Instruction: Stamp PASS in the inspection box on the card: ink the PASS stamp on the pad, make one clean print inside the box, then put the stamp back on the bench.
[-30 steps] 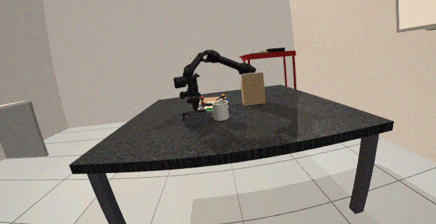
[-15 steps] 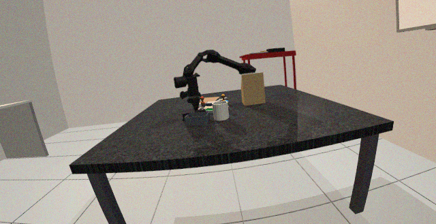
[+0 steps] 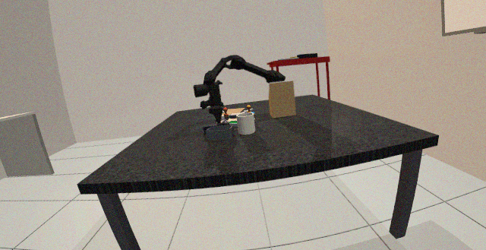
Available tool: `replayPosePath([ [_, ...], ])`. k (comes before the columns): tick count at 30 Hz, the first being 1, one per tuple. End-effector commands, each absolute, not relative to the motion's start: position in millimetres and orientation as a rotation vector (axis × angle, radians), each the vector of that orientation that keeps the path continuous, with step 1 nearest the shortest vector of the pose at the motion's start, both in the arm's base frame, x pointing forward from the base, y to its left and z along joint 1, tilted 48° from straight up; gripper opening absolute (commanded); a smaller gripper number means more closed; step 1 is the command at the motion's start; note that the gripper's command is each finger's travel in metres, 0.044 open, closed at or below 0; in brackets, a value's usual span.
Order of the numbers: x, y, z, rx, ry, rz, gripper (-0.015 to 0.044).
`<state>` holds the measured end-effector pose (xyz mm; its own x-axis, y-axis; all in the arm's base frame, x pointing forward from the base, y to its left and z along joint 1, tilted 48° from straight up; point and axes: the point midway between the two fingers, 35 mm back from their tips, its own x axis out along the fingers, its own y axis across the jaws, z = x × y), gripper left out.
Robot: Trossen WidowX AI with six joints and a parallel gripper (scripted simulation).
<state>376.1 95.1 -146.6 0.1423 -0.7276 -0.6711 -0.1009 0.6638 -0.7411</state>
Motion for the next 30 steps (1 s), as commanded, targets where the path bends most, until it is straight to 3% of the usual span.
replayPosePath([
  [1, 377.6, 98.6, -143.2, -0.749, 1.372, -0.521, 0.0000],
  [30, 376.4, 109.0, -133.6, -0.746, 1.373, -0.519, 0.0000],
])
